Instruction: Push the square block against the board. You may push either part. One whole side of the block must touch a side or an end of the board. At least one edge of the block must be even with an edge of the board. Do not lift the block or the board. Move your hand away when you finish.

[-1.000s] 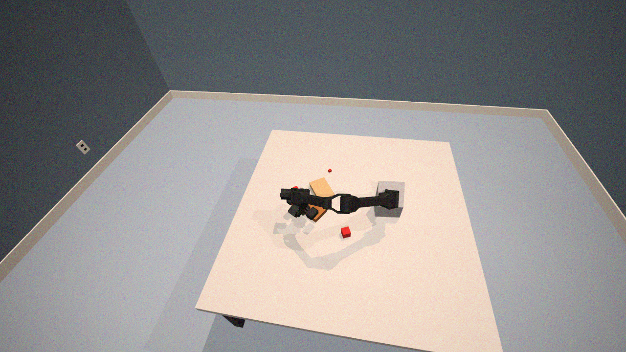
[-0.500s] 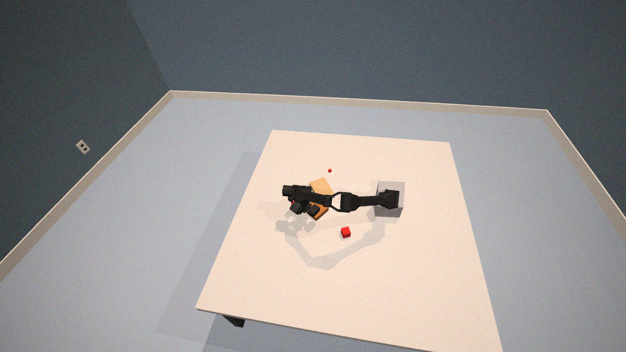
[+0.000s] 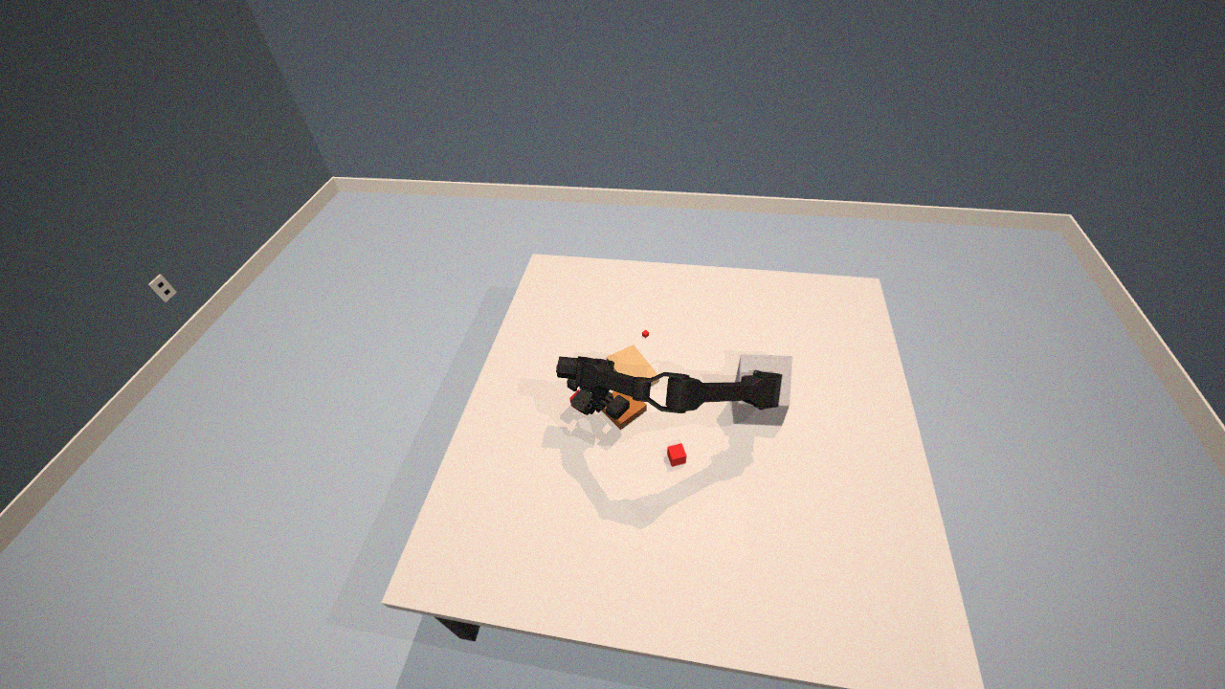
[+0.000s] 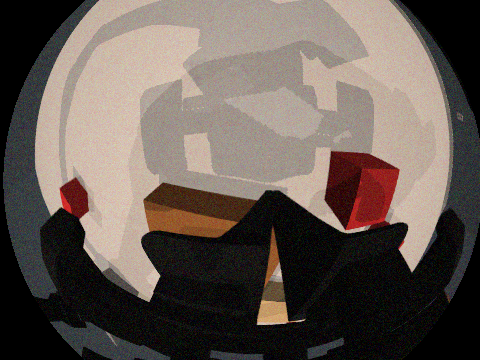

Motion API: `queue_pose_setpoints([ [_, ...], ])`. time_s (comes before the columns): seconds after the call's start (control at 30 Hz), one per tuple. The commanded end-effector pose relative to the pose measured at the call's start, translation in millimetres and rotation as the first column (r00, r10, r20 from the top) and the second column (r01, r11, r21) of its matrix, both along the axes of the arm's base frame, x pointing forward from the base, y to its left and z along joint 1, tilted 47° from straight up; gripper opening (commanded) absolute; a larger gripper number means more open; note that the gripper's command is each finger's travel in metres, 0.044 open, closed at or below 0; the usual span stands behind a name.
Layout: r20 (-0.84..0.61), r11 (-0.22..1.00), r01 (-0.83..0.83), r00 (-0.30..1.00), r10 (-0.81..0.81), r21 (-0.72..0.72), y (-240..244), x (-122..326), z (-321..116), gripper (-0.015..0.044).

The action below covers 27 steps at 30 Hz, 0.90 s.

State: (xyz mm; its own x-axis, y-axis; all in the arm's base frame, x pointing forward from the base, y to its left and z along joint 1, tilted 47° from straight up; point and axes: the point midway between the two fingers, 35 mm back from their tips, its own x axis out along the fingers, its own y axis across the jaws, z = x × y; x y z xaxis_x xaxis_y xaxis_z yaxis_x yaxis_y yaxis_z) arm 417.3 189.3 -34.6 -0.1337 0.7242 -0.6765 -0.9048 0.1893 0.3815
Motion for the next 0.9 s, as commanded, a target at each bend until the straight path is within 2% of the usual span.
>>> queue_pose_setpoints([
  [0.0, -0.032, 1.000, -0.009, 0.999, 0.008, -0.019, -4, -12, -14, 0.0000],
  [0.87, -0.032, 1.000, -0.009, 0.999, 0.008, -0.021, -28, -28, -35, 0.0000],
])
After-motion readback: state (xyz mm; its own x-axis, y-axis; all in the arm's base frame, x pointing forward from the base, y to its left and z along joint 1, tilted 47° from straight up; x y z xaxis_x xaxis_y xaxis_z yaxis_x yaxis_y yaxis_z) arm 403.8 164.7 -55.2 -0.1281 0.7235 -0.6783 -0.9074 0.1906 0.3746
